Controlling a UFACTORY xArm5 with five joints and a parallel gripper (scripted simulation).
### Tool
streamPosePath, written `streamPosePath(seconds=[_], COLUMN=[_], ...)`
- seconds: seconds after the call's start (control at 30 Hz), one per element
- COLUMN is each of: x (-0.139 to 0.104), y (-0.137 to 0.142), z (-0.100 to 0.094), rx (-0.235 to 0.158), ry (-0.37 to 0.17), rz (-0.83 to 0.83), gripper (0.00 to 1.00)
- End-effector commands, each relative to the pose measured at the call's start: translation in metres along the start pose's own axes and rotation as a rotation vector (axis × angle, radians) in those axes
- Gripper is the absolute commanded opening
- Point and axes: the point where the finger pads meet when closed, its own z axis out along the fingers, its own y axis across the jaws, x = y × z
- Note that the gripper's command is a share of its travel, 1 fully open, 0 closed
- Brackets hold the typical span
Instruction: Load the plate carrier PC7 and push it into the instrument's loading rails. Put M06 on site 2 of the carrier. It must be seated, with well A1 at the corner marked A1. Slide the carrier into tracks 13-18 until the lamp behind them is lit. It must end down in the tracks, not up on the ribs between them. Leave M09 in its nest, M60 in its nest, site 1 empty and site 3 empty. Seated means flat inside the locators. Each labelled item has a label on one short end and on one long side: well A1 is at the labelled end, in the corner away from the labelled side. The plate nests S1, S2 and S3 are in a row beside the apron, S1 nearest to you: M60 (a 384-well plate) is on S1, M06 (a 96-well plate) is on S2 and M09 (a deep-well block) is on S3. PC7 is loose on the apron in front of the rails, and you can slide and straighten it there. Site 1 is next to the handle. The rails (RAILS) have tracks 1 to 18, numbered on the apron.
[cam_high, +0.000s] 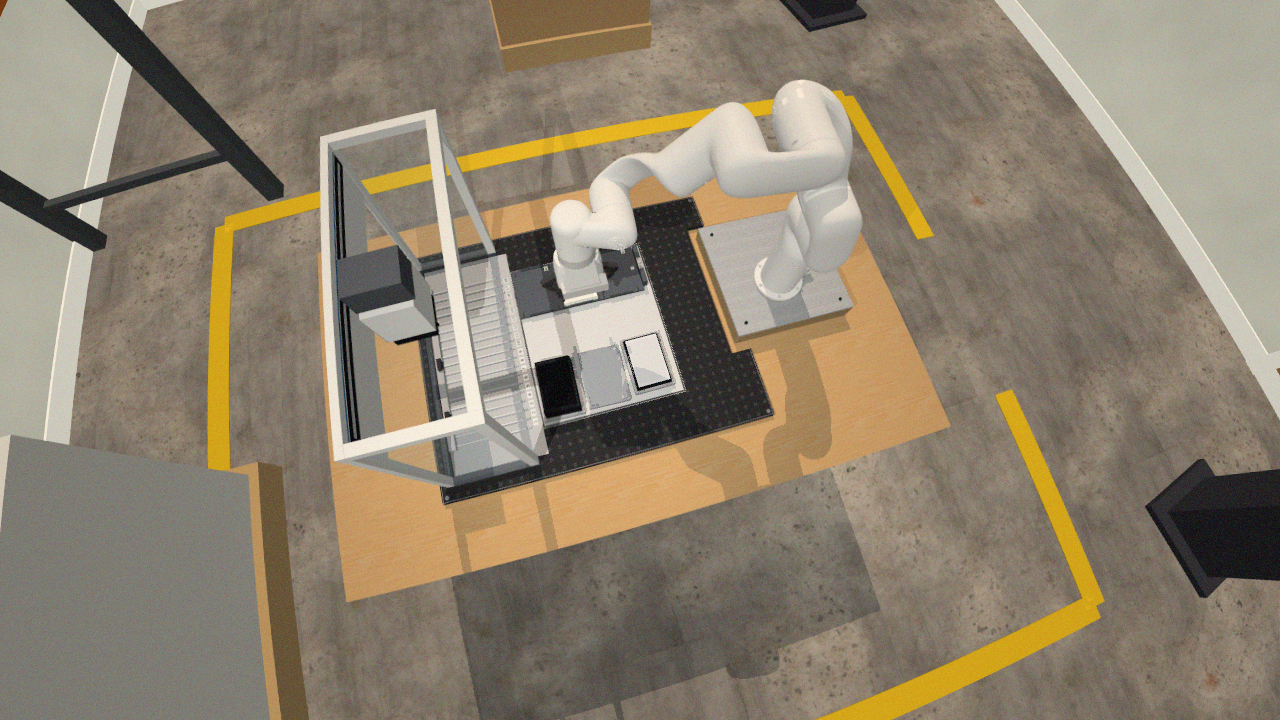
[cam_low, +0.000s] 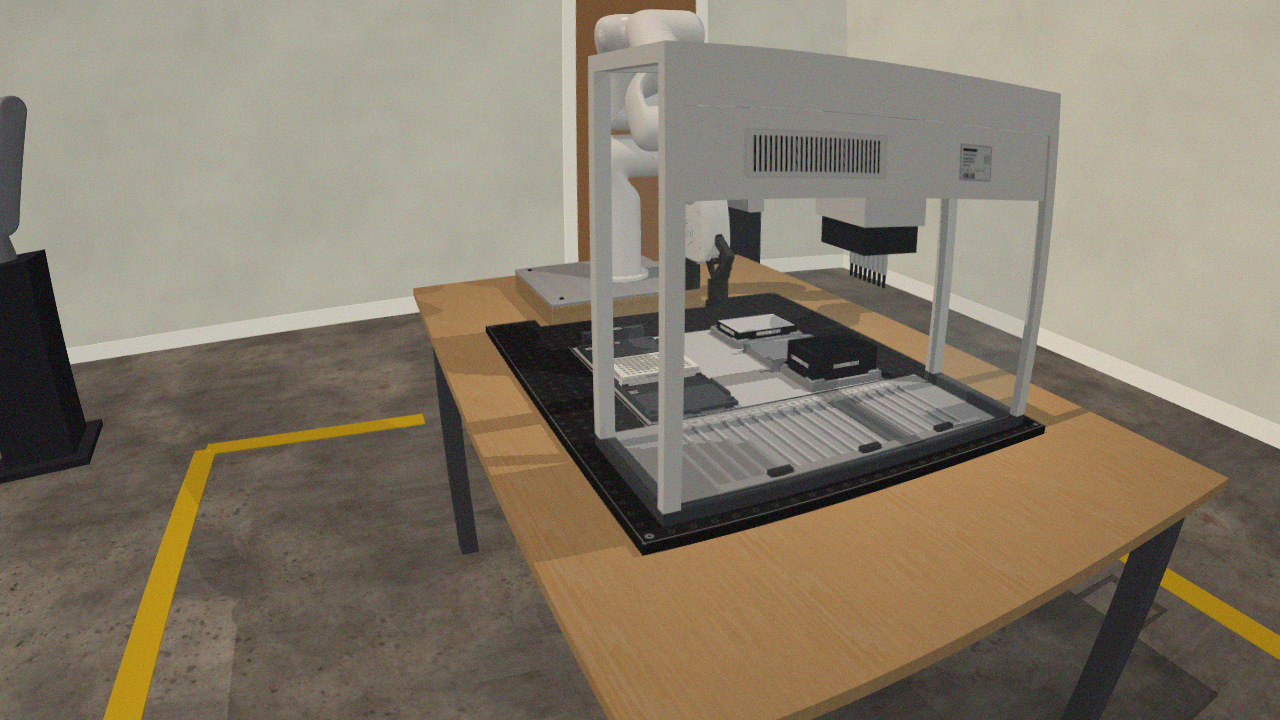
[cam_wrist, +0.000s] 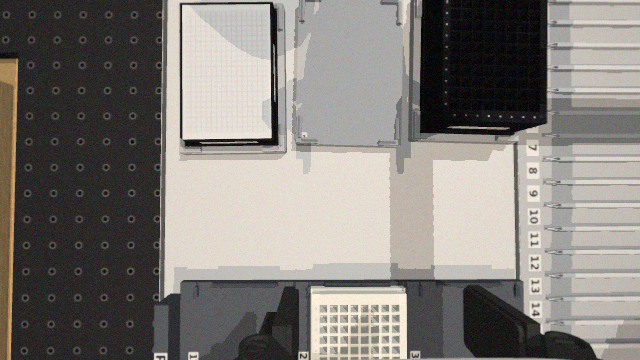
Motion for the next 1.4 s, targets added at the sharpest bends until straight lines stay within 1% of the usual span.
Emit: streamPosePath(seconds=[0.0, 0.17, 0.23, 0.73, 0.8, 1.3, 1.37], x=[-0.017, -0.042, -0.042, -0.117, -0.117, -0.192, -0.192], y=[0.001, 0.001, 0.001, 0.001, 0.001, 0.001, 0.001], z=[-0.002, -0.002, -0.002, -0.003, -0.003, -0.004, -0.004], rx=[-0.005, -0.005, -0.005, -0.006, -0.006, -0.006, -0.006], ry=[-0.001, -0.002, -0.002, -0.005, -0.005, -0.008, -0.008], rz=[0.001, 0.001, 0.001, 0.001, 0.001, 0.001, 0.001], gripper=[1.0, 1.0, 1.0, 1.0, 1.0, 1.0, 1.0])
